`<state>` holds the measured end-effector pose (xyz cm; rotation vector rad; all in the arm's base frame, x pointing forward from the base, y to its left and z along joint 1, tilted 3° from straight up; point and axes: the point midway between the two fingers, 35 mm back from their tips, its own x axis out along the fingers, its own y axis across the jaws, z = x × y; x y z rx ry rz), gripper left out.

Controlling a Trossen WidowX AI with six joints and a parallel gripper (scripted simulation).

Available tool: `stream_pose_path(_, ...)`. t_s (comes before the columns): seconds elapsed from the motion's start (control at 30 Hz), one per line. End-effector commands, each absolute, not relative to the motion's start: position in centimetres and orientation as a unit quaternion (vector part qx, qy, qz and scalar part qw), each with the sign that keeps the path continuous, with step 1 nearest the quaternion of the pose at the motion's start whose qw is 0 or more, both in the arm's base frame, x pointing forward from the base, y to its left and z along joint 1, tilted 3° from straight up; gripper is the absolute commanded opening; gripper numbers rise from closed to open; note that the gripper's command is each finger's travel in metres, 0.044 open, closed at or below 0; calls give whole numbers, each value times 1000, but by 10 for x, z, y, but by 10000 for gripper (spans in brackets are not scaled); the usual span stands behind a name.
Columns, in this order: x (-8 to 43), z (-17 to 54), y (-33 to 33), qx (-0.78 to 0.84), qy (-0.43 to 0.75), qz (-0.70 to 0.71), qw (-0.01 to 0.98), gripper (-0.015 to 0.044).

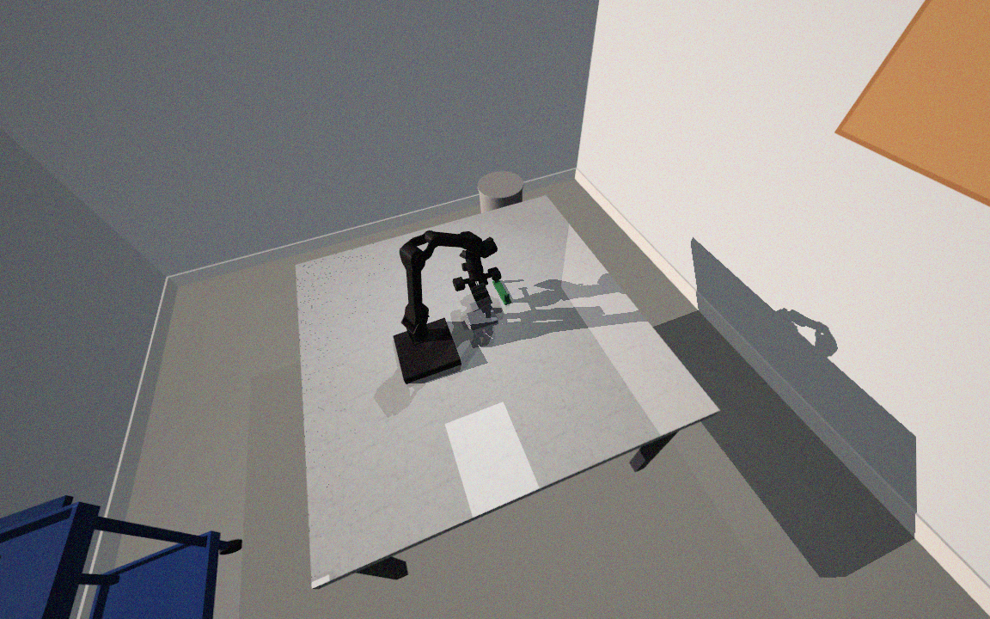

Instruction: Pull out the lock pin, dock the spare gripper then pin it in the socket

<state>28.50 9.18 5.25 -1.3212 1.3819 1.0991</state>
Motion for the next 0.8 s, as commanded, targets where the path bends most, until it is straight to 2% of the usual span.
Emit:
stream_pose_path(0.0,285,52,89,-537,559,444,450,0)
stream_pose_path(0.77,284,52,73,-535,560,446,448,0)
